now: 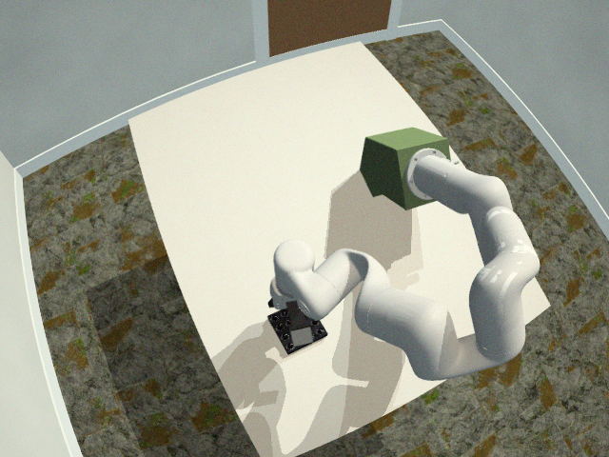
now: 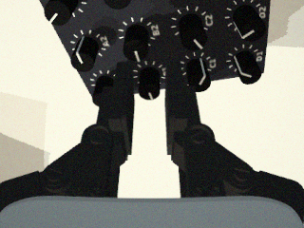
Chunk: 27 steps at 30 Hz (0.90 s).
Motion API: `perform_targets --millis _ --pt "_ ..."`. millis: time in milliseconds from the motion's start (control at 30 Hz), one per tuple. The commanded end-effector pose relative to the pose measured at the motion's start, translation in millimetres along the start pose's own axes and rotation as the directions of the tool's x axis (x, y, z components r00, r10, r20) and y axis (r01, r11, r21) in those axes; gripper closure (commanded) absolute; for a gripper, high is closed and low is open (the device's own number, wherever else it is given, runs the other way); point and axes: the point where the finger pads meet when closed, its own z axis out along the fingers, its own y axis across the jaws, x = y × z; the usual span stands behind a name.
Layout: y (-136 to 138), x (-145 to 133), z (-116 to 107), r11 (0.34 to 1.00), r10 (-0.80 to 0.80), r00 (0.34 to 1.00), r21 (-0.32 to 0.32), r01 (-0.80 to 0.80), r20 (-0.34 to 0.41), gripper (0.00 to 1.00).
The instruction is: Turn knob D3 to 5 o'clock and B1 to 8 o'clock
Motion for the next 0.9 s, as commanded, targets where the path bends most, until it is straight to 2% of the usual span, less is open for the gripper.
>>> perform_targets --millis 0,233,267,867 --pt "0.9 0.2 -0.7 1.000 0.000 1.000 -0.002 0.000 0.000 0.81" --pt "0.9 0.2 -0.7 1.000 0.000 1.000 -0.002 0.000 0.000 0.81" --pt "0.9 0.2 -0.7 1.000 0.000 1.000 -0.002 0.000 0.000 0.92" --pt "0.9 0.2 -0.7 1.000 0.000 1.000 -0.002 0.000 0.000 0.92"
